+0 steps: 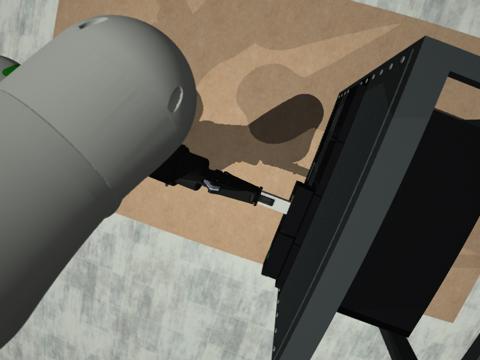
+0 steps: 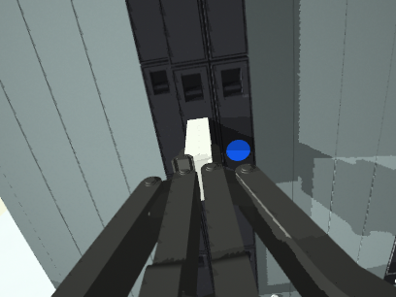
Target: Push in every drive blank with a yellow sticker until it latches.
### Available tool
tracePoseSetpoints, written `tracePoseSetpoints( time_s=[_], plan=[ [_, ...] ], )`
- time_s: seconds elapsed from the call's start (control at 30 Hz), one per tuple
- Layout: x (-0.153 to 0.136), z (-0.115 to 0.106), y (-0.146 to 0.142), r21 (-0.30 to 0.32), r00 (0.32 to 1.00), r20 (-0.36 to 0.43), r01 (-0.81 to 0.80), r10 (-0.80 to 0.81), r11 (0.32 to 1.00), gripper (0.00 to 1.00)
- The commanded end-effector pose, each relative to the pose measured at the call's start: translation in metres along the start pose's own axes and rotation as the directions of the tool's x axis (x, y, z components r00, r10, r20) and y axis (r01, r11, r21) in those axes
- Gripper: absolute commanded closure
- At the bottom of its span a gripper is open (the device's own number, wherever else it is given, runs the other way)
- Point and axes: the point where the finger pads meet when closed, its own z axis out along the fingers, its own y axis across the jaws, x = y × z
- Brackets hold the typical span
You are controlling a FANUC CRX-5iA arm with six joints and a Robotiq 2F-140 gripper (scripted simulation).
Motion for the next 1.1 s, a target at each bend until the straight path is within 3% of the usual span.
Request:
tracePoseSetpoints(
  time_s=[0.0, 1.07],
  plan=[
    [0.000, 0.000, 0.000, 0.000, 1.000, 0.000, 0.000, 0.000, 1.000, 1.00],
    [0.000, 0.020, 0.000, 0.000, 1.000, 0.000, 0.000, 0.000, 1.000, 1.00]
  ],
)
